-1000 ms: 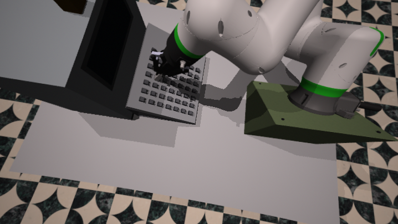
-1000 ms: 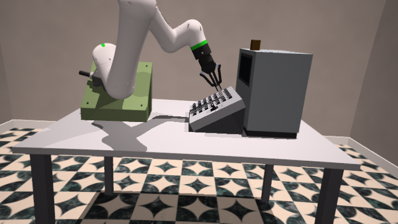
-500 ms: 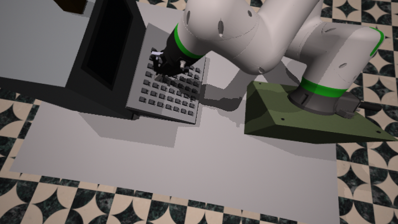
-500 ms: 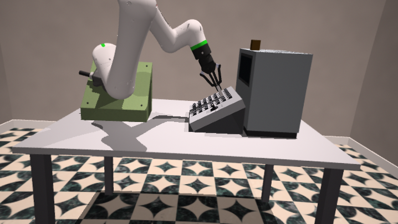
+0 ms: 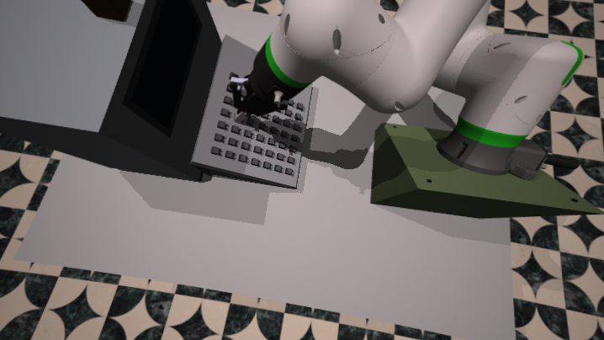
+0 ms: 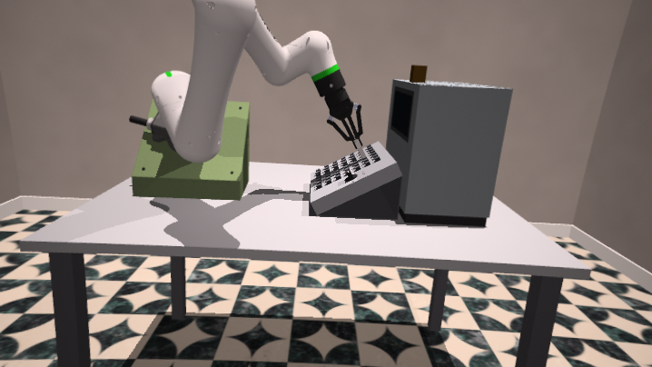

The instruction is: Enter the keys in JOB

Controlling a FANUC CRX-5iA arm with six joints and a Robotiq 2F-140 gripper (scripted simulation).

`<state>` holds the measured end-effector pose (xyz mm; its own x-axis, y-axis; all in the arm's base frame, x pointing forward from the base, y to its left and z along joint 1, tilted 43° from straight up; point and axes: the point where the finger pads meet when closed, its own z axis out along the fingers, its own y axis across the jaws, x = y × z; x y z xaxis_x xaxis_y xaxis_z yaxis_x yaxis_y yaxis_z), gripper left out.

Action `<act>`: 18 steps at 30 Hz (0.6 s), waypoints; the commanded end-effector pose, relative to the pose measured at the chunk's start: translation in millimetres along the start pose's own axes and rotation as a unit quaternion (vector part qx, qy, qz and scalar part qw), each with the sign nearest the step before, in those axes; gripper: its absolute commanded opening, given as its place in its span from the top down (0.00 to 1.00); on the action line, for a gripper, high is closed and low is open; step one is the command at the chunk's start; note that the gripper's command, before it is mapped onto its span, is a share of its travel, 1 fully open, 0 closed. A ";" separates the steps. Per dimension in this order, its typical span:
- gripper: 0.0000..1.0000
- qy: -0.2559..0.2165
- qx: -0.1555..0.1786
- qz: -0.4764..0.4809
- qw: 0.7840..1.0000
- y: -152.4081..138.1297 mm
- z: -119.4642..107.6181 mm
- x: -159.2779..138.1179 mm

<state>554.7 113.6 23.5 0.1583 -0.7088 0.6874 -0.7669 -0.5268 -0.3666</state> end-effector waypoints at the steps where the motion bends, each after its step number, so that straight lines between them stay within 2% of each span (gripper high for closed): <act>1: 1.00 0.000 0.000 0.000 1.000 0.0 -2.5 -0.1; 18: 1.00 0.000 0.000 0.000 1.000 0.0 -27.9 0.0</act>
<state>538.8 125.2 39.4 0.1581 -0.7088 0.6875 -0.7674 -0.5263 -0.3661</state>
